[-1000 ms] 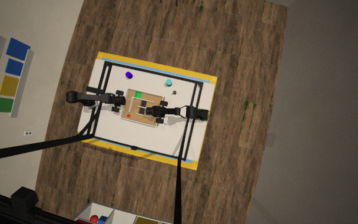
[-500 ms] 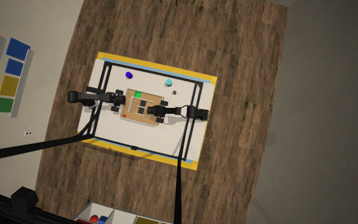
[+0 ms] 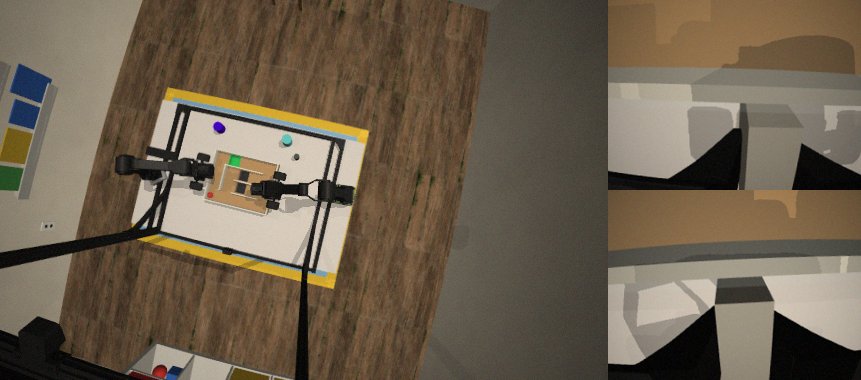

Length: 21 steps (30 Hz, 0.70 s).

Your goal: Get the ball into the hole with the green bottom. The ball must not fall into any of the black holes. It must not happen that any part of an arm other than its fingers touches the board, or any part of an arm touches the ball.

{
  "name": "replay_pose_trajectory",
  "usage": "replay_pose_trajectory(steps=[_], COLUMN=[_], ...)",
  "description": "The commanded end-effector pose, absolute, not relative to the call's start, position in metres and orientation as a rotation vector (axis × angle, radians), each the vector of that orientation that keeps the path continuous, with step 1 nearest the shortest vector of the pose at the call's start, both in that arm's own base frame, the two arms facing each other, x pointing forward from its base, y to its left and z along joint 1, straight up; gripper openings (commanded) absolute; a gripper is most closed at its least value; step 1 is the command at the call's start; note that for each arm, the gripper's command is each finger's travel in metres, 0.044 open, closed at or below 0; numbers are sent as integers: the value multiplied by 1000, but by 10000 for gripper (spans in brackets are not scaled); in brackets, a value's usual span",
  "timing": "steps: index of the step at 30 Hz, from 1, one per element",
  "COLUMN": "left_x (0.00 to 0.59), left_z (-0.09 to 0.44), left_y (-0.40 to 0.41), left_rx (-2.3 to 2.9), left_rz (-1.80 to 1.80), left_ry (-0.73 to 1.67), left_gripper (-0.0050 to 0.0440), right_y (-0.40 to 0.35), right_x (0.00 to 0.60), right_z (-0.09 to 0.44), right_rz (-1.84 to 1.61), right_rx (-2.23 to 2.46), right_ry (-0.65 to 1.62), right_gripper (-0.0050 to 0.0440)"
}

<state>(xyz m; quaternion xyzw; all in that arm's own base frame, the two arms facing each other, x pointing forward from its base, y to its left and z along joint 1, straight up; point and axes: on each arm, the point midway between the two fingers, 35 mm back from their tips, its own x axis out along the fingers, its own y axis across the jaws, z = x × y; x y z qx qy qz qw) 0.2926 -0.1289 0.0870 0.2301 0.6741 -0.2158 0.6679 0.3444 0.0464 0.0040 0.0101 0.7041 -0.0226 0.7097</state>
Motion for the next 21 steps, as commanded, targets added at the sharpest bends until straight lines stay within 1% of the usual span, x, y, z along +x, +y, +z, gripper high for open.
replay_pose_trajectory(steps=[1,10,21], left_x=[290,290,290], left_z=[84,79,88], left_y=[-126,-124,-126], left_rx=[497,462,509], left_rz=[-506,-541,-497], left_ry=[1505,1494,1523], left_gripper=[20,20,20], right_y=[45,44,46], right_x=[348,350,348], right_z=[11,16,7], right_rz=[-34,-5,-39], right_rx=[39,69,33], right_ry=[1579,1603,1558], right_gripper=[20,20,20])
